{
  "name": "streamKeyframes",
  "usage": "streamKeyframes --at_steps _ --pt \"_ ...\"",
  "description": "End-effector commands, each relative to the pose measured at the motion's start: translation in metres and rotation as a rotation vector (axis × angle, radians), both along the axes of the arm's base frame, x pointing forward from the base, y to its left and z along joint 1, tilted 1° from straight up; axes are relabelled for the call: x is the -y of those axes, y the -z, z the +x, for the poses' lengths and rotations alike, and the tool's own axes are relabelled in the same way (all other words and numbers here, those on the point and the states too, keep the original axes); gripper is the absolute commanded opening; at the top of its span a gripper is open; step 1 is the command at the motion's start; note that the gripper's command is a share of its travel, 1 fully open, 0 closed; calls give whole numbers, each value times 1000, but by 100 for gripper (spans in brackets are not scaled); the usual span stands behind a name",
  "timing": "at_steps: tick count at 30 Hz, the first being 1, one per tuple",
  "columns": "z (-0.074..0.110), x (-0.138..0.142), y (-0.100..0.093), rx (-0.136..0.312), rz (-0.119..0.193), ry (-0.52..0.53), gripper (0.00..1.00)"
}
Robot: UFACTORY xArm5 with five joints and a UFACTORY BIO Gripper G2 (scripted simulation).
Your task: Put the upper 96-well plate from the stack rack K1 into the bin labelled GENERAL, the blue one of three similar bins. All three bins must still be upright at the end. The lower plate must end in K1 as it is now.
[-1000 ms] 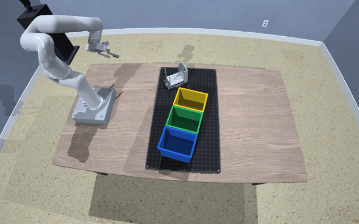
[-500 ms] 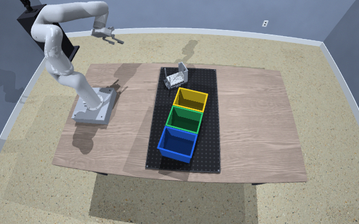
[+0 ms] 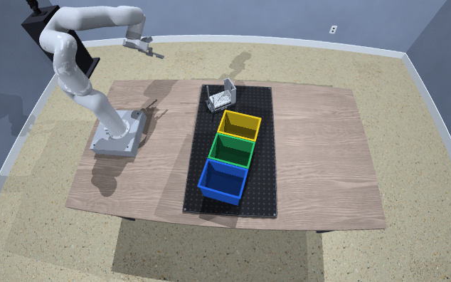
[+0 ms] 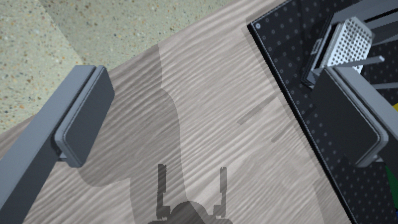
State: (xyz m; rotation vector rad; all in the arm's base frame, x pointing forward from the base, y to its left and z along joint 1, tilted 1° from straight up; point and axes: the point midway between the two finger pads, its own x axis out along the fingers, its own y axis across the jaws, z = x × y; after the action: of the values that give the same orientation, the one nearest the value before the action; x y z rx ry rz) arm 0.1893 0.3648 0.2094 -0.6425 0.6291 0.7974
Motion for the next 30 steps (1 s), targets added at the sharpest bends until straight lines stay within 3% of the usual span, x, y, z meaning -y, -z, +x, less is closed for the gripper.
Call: streamKeyframes --at_steps 1,3,6,8,11,17,20,26,29,30 --pt "16 1 3 -3 35 46 37" --pt "26 3 5 2 76 90 37" --pt "40 5 7 2 76 90 37" --pt "40 5 7 2 76 90 37" --pt "55 9 9 16 139 156 37" --pt "77 15 12 16 139 156 37" --pt "91 20 14 37 200 222 37" --pt "109 28 15 37 200 222 37" --pt "123 34 16 63 259 285 37" --pt "127 36 17 63 259 285 37"
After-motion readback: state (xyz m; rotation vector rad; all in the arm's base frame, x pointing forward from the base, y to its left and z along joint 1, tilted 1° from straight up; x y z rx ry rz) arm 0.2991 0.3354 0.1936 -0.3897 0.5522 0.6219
